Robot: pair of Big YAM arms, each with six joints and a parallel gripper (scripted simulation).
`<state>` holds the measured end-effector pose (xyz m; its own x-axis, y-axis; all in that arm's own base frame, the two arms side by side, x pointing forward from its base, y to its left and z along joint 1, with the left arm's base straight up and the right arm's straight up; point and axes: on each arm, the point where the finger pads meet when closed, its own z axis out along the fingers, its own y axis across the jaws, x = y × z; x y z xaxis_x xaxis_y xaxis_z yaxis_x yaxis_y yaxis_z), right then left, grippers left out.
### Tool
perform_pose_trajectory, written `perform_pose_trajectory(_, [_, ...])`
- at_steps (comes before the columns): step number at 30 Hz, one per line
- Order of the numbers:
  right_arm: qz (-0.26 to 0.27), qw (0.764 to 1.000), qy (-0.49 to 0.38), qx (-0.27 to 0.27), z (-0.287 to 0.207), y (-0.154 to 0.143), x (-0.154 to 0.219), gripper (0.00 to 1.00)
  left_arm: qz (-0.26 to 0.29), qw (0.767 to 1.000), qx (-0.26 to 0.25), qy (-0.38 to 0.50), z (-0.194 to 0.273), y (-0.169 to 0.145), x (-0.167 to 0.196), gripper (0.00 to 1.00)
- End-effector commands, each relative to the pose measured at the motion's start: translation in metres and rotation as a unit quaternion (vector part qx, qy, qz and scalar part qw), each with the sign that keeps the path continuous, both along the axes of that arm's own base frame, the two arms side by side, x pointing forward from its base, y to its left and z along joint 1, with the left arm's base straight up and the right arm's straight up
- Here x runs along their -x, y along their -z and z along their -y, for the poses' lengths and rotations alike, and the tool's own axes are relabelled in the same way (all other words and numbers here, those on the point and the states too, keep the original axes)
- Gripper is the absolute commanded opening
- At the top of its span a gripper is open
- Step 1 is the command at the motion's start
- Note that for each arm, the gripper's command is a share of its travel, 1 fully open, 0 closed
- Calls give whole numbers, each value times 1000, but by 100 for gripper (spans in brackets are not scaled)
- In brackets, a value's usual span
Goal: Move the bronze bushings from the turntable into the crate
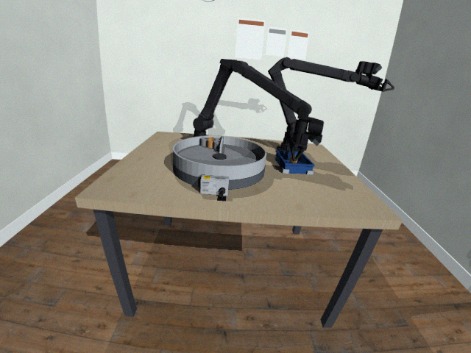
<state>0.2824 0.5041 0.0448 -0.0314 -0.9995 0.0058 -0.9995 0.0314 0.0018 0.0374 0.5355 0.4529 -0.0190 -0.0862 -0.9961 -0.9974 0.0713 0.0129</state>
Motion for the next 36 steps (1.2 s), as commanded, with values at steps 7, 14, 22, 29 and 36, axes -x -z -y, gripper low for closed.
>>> perform_pose_trajectory(7, [9, 1000, -1, -16, -12, -9, -1, 0, 9, 999, -43, -4, -8, -48, 3, 100])
perform_pose_trajectory(14, [9, 1000, -1, -16, -12, -9, -1, 0, 9, 999, -43, -4, -8, -48, 3, 100])
perform_pose_trajectory(22, [8, 1000, -1, -15, -12, -6, -1, 0, 9, 999, -43, -4, -8, -48, 3, 100])
perform_pose_trajectory(29, [10, 1000, -1, -18, -12, -9, -1, 0, 9, 999, -43, -4, -8, -48, 3, 100])
perform_pose_trajectory(36, [6, 1000, -1, -10, -10, 3, 1, 0, 9, 999, -43, -4, -8, -48, 3, 100])
